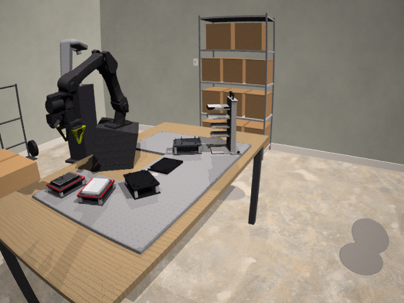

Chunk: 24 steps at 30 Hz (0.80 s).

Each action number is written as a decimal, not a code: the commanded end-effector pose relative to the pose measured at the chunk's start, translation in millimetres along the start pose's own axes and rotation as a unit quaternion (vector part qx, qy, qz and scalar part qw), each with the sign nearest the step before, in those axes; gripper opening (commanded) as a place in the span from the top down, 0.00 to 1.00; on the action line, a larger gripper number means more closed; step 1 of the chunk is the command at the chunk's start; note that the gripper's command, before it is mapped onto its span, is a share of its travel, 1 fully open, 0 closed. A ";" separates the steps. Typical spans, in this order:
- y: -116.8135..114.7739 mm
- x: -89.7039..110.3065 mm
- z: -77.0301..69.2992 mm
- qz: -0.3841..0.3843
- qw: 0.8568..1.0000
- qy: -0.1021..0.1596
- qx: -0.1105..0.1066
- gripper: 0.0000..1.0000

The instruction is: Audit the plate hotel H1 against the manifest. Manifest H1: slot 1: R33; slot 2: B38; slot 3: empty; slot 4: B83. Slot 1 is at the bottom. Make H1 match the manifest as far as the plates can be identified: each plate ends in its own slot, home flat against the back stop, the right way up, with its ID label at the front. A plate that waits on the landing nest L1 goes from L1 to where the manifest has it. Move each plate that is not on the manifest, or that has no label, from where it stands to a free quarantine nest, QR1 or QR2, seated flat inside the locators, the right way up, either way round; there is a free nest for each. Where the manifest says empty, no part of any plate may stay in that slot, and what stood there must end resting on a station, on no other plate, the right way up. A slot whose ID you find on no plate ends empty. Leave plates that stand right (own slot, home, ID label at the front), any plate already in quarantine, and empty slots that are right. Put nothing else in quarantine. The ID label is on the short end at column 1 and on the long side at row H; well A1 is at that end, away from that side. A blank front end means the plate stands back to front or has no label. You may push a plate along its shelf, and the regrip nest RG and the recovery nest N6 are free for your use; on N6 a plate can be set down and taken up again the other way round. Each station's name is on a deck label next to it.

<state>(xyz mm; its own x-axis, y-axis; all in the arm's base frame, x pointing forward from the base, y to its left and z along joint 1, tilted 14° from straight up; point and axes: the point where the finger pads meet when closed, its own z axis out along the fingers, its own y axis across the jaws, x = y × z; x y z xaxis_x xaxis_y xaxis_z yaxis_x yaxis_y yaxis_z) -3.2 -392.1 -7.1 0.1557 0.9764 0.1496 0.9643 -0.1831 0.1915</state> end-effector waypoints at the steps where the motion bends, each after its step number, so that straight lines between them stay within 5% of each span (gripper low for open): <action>1: 11.1 3.8 -6.2 0.007 1.000 -0.008 -0.004 0.00; 24: 77.7 24.8 -6.0 0.007 1.000 -0.006 -0.005 0.00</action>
<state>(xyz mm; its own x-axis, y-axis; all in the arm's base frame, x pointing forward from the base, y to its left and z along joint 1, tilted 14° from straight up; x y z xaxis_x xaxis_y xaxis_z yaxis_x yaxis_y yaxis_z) 64.9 -386.6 10.3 0.1573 0.9767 0.1457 0.9642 -0.1838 0.1912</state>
